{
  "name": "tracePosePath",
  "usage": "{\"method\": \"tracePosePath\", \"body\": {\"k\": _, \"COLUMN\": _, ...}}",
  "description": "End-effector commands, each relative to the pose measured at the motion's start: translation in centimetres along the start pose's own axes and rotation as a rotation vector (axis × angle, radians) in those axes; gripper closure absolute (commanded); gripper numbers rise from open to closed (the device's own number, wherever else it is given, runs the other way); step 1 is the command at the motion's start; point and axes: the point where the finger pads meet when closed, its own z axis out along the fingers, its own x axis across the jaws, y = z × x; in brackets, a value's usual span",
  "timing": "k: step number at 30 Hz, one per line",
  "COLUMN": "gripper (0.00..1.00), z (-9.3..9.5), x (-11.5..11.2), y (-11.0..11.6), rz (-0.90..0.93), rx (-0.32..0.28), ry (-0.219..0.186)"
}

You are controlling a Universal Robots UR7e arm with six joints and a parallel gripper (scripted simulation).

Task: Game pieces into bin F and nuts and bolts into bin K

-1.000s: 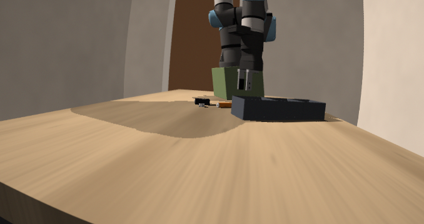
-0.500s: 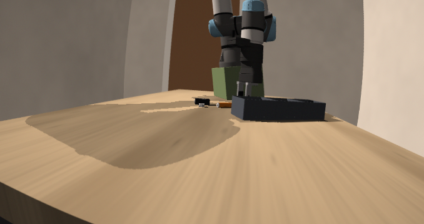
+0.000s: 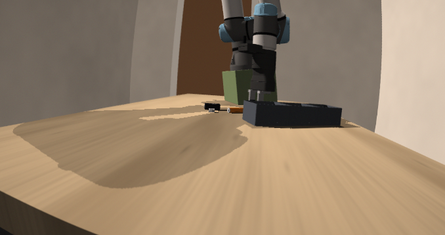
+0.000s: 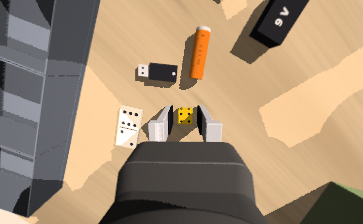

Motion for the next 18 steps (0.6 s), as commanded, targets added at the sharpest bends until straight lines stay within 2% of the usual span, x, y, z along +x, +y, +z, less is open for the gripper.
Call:
{"method": "tracePosePath", "body": {"k": 1, "gripper": 0.36, "z": 0.05, "x": -0.02, "y": -0.03, "rz": 0.000, "rx": 0.002, "ry": -0.002}}
{"method": "tracePosePath", "body": {"k": 9, "gripper": 0.36, "z": 0.05, "x": -0.02, "y": -0.02, "rz": 0.000, "rx": 0.002, "ry": -0.001}}
{"method": "tracePosePath", "body": {"k": 10, "gripper": 0.66, "z": 0.05, "x": -0.01, "y": -0.02, "rz": 0.000, "rx": 0.002, "ry": -0.001}}
{"method": "tracePosePath", "body": {"k": 18, "gripper": 0.66, "z": 0.05, "x": -0.01, "y": -0.02, "rz": 0.000, "rx": 0.002, "ry": -0.001}}
